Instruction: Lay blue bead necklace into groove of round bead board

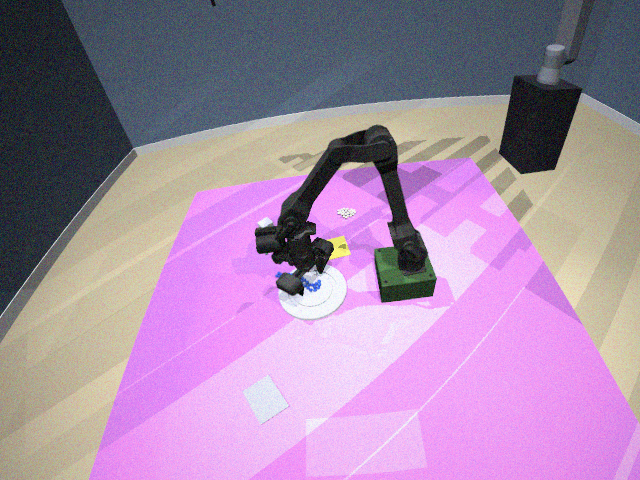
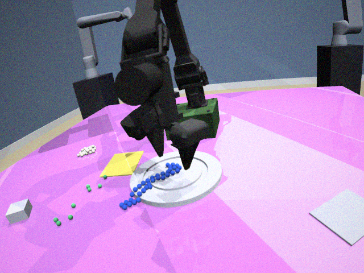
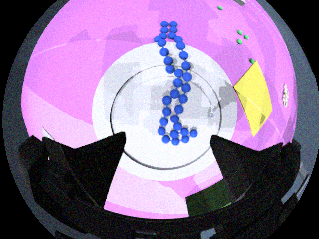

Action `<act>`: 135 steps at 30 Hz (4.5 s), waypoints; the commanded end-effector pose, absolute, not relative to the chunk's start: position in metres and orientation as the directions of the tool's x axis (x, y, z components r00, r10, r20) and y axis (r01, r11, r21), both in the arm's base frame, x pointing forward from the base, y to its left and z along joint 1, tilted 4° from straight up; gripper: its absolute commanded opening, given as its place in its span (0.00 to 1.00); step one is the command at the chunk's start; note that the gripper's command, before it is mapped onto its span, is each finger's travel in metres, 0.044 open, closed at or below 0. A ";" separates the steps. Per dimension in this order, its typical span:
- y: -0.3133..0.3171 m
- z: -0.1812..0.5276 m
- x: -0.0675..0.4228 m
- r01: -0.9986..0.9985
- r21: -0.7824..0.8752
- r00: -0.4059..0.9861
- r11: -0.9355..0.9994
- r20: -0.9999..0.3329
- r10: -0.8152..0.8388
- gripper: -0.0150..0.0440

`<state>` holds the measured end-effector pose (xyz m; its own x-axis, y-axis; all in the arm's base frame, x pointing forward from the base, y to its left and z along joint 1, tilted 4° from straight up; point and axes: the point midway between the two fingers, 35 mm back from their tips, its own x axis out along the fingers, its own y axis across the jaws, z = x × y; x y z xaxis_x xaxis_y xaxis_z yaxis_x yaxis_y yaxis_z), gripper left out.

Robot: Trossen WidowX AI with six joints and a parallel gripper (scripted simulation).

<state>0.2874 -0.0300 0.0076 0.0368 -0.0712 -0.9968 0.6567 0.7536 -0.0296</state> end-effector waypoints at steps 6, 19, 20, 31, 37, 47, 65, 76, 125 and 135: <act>-0.029 0.016 0.287 0.661 -0.027 0.042 0.750 -0.996 -0.072 1.00; -0.029 0.016 0.287 0.661 -0.027 0.042 0.750 -0.996 -0.072 1.00; -0.029 0.016 0.287 0.661 -0.027 0.042 0.750 -0.996 -0.072 1.00; -0.061 0.030 0.337 0.112 -0.070 0.047 0.991 -0.996 -0.075 0.60; -0.078 0.034 0.358 -0.170 -0.084 0.049 0.982 -0.996 -0.077 0.46; -0.078 0.034 0.358 -0.170 -0.084 0.049 0.982 -0.996 -0.077 0.46; -0.080 0.019 0.361 -0.164 -0.089 0.058 0.982 -0.995 -0.080 0.46; -0.081 0.001 0.360 -0.168 -0.086 0.051 0.982 -0.996 -0.078 0.46; -0.079 0.024 0.358 -0.170 -0.084 0.049 0.982 -0.996 -0.077 0.25; -0.064 0.023 0.348 -0.170 -0.083 0.048 0.982 -0.996 -0.076 0.25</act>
